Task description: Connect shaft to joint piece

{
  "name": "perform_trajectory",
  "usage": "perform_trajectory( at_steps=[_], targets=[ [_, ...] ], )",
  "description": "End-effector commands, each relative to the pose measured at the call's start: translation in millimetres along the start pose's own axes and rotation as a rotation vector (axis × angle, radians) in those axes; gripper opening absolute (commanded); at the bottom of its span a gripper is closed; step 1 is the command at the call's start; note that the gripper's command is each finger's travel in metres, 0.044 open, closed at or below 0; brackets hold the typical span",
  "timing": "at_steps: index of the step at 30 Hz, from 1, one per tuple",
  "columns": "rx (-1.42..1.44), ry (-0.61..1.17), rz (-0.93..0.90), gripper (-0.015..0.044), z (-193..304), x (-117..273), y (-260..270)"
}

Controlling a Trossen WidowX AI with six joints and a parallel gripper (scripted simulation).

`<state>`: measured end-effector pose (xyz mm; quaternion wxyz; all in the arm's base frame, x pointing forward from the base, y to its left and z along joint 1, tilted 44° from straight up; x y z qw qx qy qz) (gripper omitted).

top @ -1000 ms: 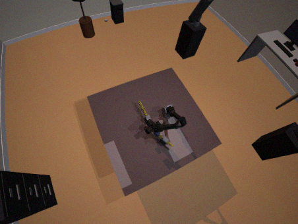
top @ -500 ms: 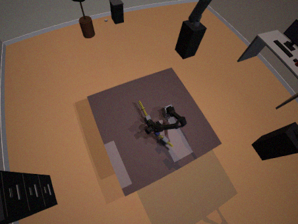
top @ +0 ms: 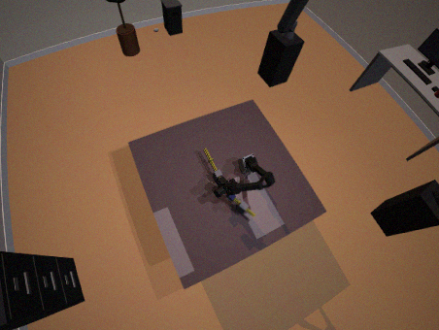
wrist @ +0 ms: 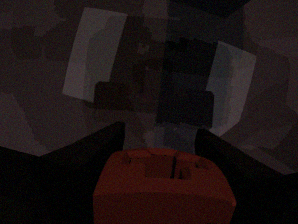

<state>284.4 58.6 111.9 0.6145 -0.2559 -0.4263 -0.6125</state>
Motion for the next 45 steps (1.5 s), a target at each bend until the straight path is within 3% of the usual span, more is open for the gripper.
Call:
perform_trajectory(
  at_steps=[1,28,33,36,45],
  targets=[
    [-0.006,-0.002,0.001,0.0000,0.1,0.1,-0.2],
    [0.000,0.000,0.000,0.0000,0.0,0.0,0.0],
    [0.000,0.000,0.000,0.0131,0.0,0.0,0.0],
    [0.000,0.000,0.000,0.0147,0.0,0.0,0.0],
    [0.000,0.000,0.000,0.0383,0.0,0.0,0.0]
  ],
)
Point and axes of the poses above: the point midway between the two fingers, 35 mm back from their tips, its own x axis back along the fingers, its own y axis across the jaws, z = x × y, the point moved 6 cm from there along x, back along the fingers, and after that the axes turned 5 degrees about x, right-handed, at the moved point
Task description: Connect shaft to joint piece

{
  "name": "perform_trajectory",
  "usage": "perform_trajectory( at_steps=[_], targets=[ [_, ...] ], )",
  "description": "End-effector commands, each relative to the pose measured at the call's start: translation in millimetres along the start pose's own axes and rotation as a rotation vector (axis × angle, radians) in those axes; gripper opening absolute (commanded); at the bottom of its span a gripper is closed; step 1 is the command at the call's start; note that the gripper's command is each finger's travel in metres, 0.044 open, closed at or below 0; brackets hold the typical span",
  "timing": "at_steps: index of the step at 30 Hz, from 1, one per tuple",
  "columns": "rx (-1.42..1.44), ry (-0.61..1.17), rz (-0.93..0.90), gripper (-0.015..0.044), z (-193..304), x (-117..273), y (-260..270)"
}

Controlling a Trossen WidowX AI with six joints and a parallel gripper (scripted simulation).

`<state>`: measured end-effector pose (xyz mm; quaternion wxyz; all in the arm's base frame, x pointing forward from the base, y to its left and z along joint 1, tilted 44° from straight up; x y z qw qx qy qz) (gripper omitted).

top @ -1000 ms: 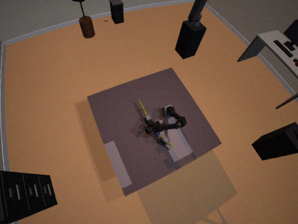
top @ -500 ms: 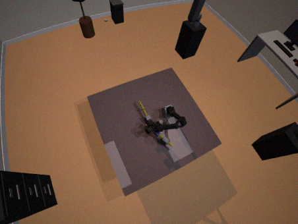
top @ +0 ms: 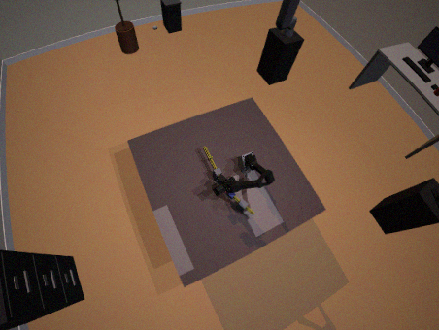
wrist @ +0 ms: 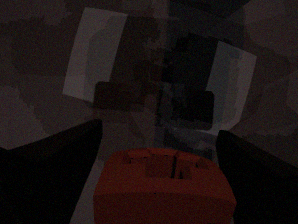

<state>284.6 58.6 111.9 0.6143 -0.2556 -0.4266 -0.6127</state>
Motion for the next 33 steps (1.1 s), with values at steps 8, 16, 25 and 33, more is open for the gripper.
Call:
perform_trajectory(
  at_steps=[8,16,25,33],
  targets=[
    [0.000,0.000,0.001,0.0440,0.0,0.0,-0.1],
    [0.004,0.044,0.015,0.0440,-3.7,0.7,-1.3],
    [0.007,0.325,0.013,0.0440,-25.2,10.6,-5.1],
    [-0.006,0.458,-0.056,0.0440,-36.5,19.3,-4.3]
  ],
)
Point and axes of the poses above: the point midway between the two fingers, 35 mm back from their tips, its own x axis back along the fingers, its own y axis across the jaws, z = x × y, the point moved 6 cm from there along x, back along the fingers, and after that the axes turned 5 degrees about x, right-handed, at the moved point
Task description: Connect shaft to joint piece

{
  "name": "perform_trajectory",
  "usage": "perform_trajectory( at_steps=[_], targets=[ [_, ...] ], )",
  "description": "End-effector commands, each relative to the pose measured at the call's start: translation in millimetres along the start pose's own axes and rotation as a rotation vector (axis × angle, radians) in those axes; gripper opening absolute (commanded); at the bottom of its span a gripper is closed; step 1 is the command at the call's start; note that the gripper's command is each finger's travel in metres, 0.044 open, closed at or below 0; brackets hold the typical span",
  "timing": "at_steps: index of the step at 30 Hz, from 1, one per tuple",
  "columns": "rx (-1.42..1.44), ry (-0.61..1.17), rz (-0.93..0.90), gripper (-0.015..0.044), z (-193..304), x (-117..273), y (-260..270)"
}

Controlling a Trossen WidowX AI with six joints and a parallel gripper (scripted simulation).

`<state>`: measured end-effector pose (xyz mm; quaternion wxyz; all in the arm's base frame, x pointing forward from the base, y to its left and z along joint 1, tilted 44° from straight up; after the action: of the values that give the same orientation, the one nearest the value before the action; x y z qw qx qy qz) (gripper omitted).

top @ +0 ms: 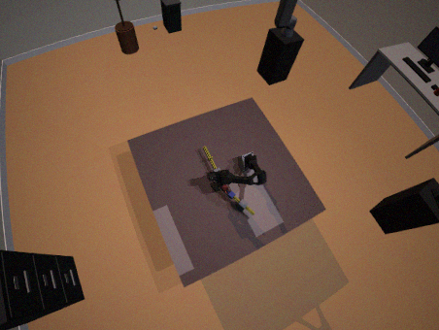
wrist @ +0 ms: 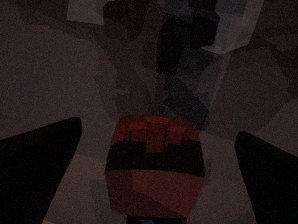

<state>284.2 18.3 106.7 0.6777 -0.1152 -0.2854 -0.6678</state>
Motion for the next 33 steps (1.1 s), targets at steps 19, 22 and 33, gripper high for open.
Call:
perform_trajectory(
  at_steps=[19,22,33],
  targets=[
    [0.396,-0.066,-0.001,0.0440,11.9,42.6,11.2],
    [0.497,-0.087,0.009,0.0440,15.7,53.6,12.5],
    [0.856,-0.156,0.065,0.0440,31.6,93.0,11.9]
  ],
)
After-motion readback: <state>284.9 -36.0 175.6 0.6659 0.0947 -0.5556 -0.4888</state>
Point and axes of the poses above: the point midway between the two fingers, 35 mm back from their tips, its own x axis back along the fingers, its own y axis across the jaws, z = x × y, the point moved 6 cm from there along x, back along the fingers, and after that the axes turned 5 degrees about x, right-handed, at the moved point
